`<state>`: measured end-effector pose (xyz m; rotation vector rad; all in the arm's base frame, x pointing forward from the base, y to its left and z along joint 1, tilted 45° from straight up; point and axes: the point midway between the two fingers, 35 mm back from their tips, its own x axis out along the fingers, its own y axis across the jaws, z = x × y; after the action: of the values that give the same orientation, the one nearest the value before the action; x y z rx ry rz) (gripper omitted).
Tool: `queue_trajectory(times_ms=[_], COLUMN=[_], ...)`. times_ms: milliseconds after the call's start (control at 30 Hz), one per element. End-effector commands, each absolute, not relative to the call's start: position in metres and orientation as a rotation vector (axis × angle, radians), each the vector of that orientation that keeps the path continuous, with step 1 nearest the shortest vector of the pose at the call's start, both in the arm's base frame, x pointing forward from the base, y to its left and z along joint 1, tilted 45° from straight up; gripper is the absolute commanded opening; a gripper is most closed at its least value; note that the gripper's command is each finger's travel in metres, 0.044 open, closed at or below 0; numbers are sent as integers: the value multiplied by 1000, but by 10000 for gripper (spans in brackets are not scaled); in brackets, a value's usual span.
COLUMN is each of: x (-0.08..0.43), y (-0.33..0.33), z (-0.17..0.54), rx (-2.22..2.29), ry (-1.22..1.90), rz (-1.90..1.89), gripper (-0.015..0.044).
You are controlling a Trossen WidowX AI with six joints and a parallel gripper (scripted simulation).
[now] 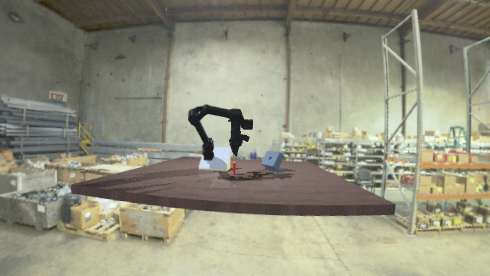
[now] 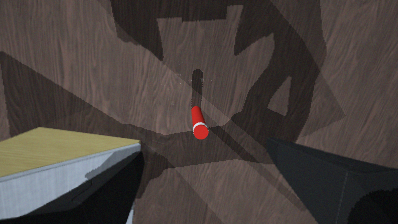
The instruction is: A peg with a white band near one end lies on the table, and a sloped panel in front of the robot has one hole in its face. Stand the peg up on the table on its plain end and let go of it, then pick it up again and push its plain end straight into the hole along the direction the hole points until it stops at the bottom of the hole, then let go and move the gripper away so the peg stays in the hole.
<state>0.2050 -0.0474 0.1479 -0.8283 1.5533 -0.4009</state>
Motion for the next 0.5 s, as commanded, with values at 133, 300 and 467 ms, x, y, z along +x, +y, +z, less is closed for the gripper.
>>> queue_trajectory(times_ms=[133, 300, 467], x=[204, 204, 204], y=[-54, -58, -58], z=[141, 138, 137], rx=[-955, -1019, -1021], ry=[1605, 1627, 1628], rz=[-282, -217, -215], gripper=[440, 440, 440])
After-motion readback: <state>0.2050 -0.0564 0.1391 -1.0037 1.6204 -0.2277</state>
